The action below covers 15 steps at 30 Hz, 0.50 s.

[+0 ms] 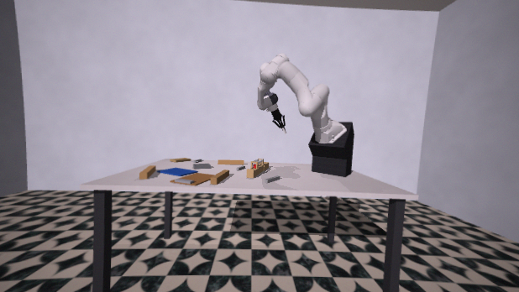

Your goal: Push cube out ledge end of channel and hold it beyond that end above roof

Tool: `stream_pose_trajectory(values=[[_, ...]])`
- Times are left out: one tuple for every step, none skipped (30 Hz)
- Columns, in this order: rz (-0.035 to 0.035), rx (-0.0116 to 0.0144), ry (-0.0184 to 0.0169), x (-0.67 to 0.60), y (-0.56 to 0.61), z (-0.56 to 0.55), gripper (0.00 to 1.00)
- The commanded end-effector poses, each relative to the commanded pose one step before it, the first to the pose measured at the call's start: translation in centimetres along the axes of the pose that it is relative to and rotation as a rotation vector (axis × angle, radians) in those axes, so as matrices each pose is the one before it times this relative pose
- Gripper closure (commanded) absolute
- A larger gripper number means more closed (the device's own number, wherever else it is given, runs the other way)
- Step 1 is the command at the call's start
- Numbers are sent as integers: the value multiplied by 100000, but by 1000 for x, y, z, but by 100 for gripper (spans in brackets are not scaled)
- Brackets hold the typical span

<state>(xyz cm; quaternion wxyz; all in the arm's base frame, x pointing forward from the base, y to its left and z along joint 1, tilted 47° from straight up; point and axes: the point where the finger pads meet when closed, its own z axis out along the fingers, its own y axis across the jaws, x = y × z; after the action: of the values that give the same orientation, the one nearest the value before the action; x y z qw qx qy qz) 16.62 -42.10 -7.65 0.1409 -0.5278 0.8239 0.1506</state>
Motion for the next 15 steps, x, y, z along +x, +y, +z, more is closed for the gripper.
stream_pose_trajectory(values=[[-740,104,2555,816,251,57,100],[0,0,0,0,0,0,100],[0,0,0,0,0,0,100],[0,0,0,0,0,0,100],[0,0,0,0,0,0,100],[0,0,0,0,0,0,100],[0,0,0,0,0,0,100],[0,0,0,0,0,0,100],[0,0,0,0,0,0,100],[0,0,0,0,0,0,100],[-10021,905,14436,1042,-2502,-2697,100],[0,0,0,0,0,0,100],[0,0,0,0,0,0,100],[0,0,0,0,0,0,100],[0,0,0,0,0,0,100]])
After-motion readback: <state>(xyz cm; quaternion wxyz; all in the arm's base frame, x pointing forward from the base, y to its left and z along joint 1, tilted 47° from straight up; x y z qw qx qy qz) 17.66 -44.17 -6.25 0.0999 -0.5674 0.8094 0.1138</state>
